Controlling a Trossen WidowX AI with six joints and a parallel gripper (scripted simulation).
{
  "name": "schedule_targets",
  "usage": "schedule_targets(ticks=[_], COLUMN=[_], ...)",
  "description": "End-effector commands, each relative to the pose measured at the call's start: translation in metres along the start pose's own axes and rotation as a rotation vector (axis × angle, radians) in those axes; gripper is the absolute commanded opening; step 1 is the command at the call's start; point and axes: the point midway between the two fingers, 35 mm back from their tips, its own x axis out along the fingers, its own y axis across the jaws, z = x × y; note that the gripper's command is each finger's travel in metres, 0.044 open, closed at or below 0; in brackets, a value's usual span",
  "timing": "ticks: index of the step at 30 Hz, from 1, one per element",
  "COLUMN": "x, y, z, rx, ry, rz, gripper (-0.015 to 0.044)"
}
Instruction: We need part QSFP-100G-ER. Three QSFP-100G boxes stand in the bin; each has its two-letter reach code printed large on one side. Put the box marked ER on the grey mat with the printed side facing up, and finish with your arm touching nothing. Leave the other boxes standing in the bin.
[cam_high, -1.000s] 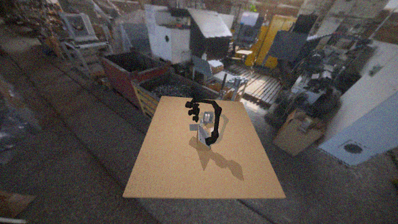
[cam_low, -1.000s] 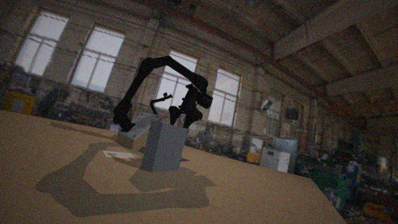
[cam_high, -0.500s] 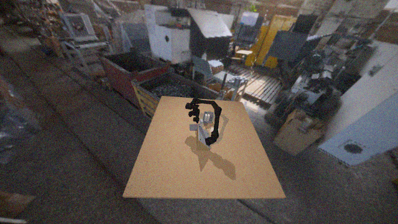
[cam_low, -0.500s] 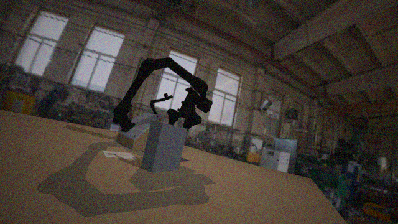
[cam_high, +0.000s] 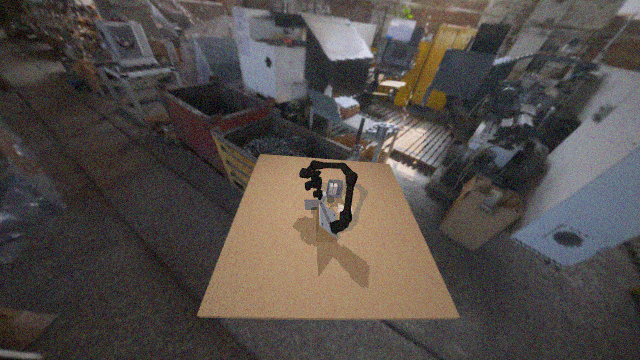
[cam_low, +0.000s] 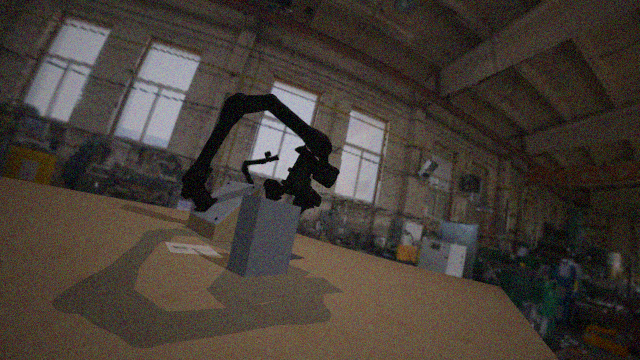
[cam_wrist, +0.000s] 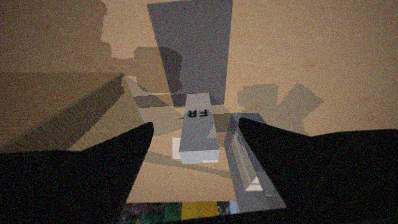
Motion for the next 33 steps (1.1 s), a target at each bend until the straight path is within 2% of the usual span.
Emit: schedule_targets(ticks=[1,14,33], x=[0.008,0.022,0.005], y=[0.0,-0.001,0.0], z=[-0.003,-0.009,-0.002], rx=[-0.025,-0.069,-0.075], ry=[0.016,0.041,0.024], rz=[-0.001,-0.004,-0.017], gripper=[0.044,0.044,0.044])
